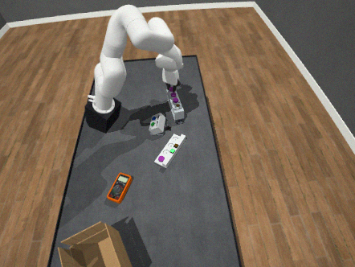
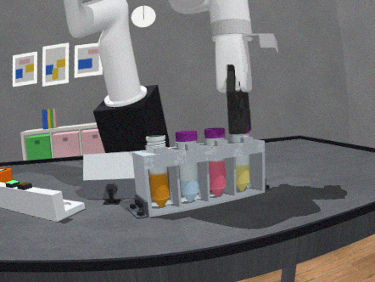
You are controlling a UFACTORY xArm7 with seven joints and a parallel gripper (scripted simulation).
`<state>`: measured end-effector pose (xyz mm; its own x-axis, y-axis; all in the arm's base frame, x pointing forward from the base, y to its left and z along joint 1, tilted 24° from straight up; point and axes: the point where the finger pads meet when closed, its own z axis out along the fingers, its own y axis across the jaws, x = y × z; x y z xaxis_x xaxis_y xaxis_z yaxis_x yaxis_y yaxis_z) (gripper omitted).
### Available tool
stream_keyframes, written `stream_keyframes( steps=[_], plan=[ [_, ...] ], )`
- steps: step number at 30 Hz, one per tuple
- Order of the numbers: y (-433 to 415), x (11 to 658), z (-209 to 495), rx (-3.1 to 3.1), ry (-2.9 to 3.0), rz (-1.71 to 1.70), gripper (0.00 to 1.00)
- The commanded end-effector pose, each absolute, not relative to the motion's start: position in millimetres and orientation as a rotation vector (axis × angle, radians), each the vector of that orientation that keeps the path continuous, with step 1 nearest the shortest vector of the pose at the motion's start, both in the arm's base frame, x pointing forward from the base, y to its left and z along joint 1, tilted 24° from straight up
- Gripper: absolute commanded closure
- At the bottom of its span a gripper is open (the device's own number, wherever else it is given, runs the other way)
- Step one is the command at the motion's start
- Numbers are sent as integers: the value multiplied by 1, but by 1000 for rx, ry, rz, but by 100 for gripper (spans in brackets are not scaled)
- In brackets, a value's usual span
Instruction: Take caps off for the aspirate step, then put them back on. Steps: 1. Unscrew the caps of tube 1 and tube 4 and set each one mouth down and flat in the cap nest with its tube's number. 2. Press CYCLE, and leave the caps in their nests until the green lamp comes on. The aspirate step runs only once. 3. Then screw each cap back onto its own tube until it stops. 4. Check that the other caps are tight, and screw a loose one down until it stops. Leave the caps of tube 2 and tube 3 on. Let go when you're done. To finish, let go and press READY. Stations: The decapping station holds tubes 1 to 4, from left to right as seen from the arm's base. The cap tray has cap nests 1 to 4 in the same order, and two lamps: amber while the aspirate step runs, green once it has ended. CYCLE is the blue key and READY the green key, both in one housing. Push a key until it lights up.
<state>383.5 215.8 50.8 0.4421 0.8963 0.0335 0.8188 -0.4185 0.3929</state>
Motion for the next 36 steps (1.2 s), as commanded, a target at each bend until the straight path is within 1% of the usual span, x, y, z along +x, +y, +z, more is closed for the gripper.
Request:
stream_keyframes(
  steps=[1, 9, 15, 29, 36],
  plan=[
    [218, 384, 52, 2376, 1455, 361, 54],
    [218, 384, 52, 2376, 1455, 361, 54],
    [218, 383, 53, 2240, 1632, 320, 54],
    [218, 383, 53, 1679, 2158, 169, 54],
    [218, 383, 53, 1451, 2309, 112, 54]
  ],
)
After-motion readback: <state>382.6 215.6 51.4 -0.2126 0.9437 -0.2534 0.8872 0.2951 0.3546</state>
